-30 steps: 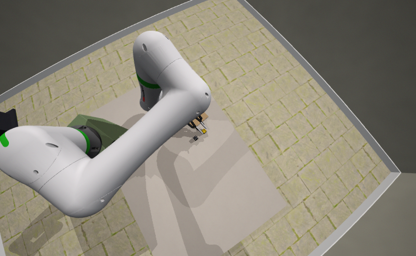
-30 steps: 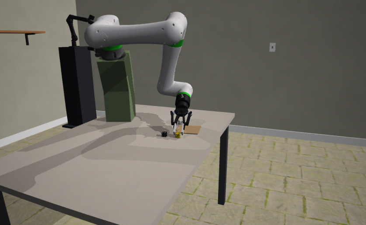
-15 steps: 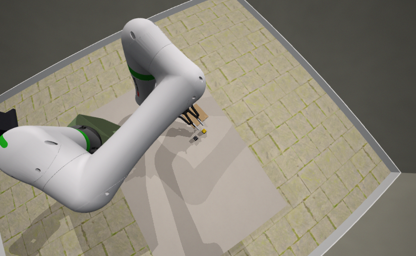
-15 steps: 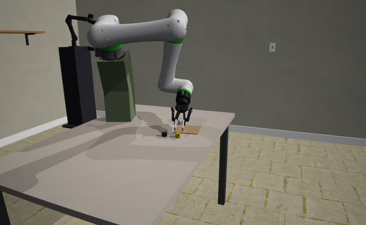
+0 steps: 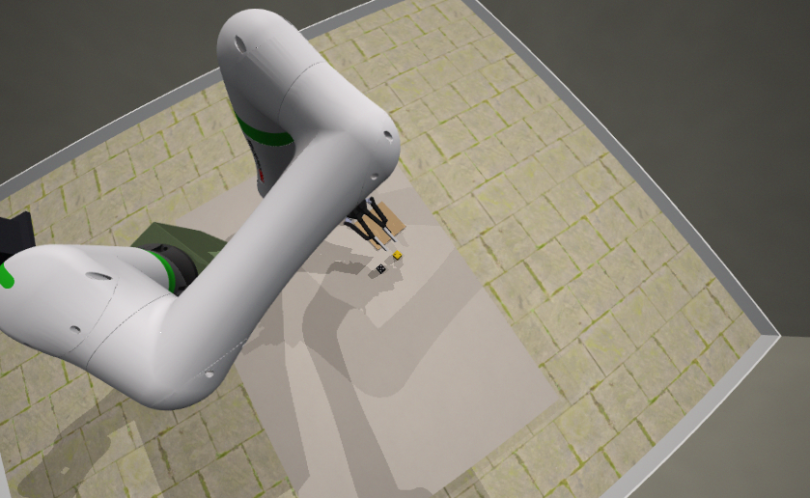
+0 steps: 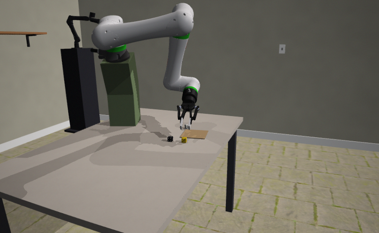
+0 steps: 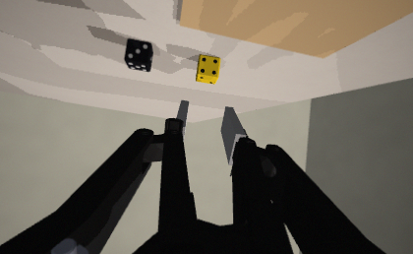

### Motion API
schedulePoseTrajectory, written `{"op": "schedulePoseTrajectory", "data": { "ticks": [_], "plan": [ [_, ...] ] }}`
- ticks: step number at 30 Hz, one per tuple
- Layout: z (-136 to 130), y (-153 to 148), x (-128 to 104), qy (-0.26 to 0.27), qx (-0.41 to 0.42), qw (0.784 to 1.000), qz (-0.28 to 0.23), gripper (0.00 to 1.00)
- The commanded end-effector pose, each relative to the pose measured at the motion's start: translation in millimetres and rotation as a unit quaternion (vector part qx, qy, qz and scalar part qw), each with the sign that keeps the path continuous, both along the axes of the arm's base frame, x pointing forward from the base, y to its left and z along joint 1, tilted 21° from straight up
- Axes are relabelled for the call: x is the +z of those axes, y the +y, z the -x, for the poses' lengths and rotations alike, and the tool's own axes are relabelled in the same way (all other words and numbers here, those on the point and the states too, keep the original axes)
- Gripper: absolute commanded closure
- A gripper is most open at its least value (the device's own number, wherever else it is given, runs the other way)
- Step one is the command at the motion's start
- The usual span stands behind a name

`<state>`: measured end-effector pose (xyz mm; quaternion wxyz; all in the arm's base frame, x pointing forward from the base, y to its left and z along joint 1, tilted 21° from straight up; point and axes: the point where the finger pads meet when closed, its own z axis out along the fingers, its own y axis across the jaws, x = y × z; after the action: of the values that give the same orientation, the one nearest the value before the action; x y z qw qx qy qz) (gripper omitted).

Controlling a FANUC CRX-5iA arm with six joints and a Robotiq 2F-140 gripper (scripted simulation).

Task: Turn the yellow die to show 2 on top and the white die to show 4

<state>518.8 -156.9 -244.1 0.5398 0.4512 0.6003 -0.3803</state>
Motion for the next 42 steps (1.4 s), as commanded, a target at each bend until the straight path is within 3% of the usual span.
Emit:
{"op": "schedulePoseTrajectory", "data": {
  "ticks": [1,7,17,30,33,35,42],
  "plan": [
    [1.1,3.5,9.0,0.0,0.0,1.0,0.0,0.75],
    [3.2,8.6,23.5,0.0,0.0,1.0,0.0,0.75],
    [2.2,7.1,26.3,0.005,0.0,1.0,-0.017,0.75],
    [-2.2,-11.6,50.6,0.071,0.006,0.972,-0.222,0.75],
    [-2.3,-11.6,50.7,0.071,0.006,0.972,-0.222,0.75],
    [-3.9,-16.6,58.7,0.09,0.011,0.955,-0.283,0.75],
    [-8.6,-24.0,71.7,0.114,0.021,0.92,-0.375,0.75]
  ]
}}
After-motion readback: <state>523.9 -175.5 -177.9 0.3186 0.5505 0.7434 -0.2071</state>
